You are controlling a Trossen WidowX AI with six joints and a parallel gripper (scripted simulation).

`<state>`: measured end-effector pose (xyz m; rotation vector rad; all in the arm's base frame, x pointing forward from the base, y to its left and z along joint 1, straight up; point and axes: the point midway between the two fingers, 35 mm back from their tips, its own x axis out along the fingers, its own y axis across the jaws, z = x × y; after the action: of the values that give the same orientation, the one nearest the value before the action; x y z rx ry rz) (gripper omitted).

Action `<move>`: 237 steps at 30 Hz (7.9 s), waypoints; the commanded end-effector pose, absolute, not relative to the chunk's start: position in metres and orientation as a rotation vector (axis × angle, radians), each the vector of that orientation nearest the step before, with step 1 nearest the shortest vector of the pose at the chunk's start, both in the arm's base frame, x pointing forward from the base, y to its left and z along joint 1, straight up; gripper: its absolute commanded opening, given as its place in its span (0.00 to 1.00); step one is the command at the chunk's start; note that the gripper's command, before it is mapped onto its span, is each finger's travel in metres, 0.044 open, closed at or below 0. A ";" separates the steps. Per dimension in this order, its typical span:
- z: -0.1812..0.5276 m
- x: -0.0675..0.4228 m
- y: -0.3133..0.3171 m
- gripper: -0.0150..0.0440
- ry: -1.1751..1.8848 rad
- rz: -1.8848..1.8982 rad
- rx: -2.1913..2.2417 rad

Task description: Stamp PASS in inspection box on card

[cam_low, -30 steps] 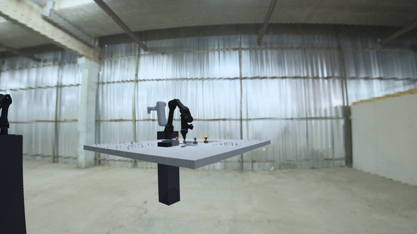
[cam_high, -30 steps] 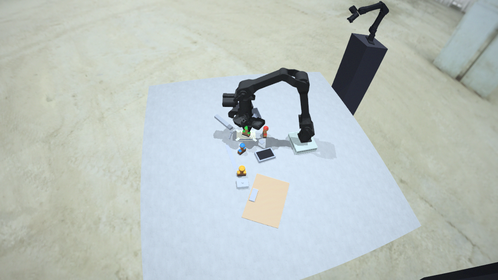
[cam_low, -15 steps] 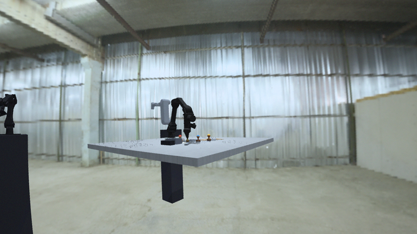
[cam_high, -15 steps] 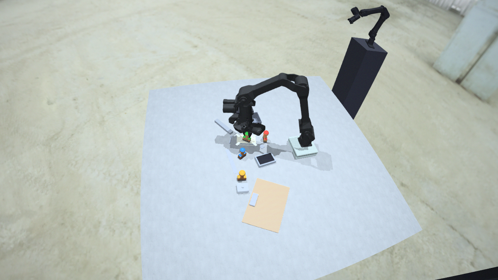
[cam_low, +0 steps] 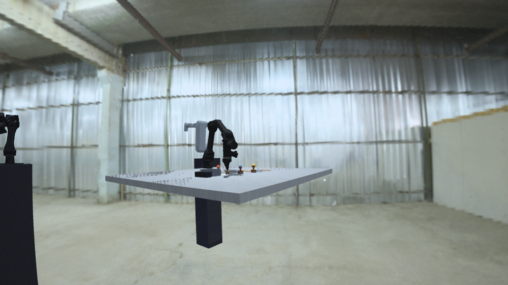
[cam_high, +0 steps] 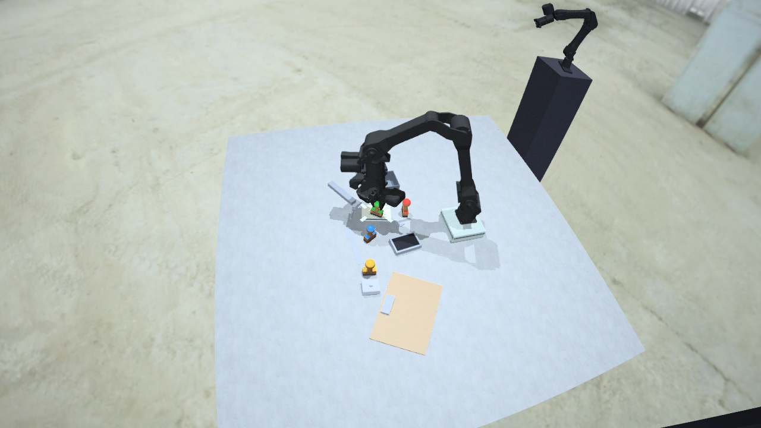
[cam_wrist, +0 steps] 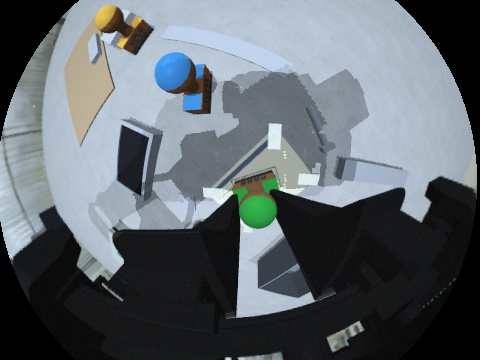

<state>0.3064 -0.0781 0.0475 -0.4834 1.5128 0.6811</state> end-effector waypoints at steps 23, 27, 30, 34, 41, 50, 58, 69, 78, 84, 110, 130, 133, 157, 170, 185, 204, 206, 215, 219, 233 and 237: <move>0.044 0.306 -0.079 0.25 1.515 0.680 -0.487; 0.044 0.306 -0.079 0.25 1.515 0.680 -0.487; 0.044 0.306 -0.079 0.25 1.515 0.680 -0.487; 0.044 0.306 -0.079 0.25 1.515 0.680 -0.487; 0.043 0.306 -0.079 0.25 1.515 0.680 -0.487; 0.043 0.306 -0.079 0.25 1.515 0.680 -0.487; 0.042 0.306 -0.079 0.25 1.515 0.680 -0.487; 0.042 0.306 -0.079 0.25 1.515 0.680 -0.487; 0.044 0.306 -0.079 0.25 1.515 0.680 -0.487; 0.047 0.306 -0.079 0.25 1.515 0.680 -0.487; 0.071 0.307 -0.079 0.25 1.515 0.680 -0.487; 0.103 0.306 -0.079 0.25 1.515 0.680 -0.487; 0.108 0.305 -0.078 0.25 1.515 0.680 -0.487; 0.117 0.290 0.019 0.25 1.509 0.677 -0.487; 0.116 0.260 0.082 0.25 1.508 0.683 -0.480; 0.113 0.211 0.138 0.25 1.513 0.697 -0.468; 0.091 0.208 0.144 0.25 1.514 0.699 -0.466; 0.087 0.208 0.144 0.25 1.514 0.699 -0.466; 0.072 0.209 0.145 0.25 1.514 0.699 -0.466; 0.066 0.208 0.145 0.25 1.514 0.699 -0.466; 0.044 0.207 0.144 0.25 1.514 0.698 -0.466; 0.047 0.208 0.144 0.39 1.509 0.700 -0.473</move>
<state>0.2078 0.1435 0.0464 -0.4731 1.5103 0.7002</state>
